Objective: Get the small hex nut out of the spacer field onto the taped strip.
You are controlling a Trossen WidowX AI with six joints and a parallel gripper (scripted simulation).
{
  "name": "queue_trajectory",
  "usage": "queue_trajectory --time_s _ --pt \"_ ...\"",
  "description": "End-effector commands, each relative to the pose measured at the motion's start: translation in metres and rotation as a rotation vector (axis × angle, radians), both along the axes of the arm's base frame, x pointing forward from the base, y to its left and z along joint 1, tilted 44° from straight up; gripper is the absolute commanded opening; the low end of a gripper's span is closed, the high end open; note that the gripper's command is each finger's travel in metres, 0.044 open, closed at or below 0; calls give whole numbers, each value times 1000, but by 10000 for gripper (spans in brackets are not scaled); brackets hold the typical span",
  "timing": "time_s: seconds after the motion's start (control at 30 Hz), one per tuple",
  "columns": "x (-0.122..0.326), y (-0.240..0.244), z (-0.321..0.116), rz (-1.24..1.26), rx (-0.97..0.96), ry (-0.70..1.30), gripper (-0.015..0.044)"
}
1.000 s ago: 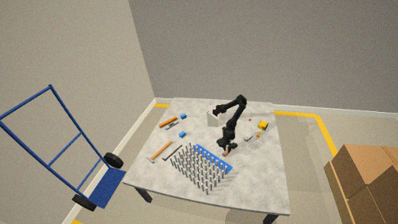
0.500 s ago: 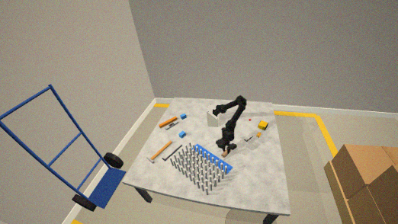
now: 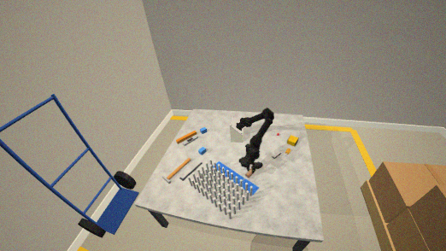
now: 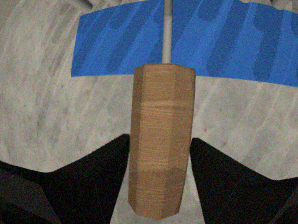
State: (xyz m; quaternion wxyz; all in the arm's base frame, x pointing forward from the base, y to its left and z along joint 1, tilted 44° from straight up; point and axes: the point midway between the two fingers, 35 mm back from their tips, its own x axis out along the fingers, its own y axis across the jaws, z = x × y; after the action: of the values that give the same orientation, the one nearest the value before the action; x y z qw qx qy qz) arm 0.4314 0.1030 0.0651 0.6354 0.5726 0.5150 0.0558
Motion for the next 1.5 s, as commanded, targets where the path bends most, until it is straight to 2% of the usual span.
queue_trajectory --time_s 0.0,1.47 --pt "5 -3 0 3 -1 -8 0" --pt "29 -16 -10 1 -2 -9 0"
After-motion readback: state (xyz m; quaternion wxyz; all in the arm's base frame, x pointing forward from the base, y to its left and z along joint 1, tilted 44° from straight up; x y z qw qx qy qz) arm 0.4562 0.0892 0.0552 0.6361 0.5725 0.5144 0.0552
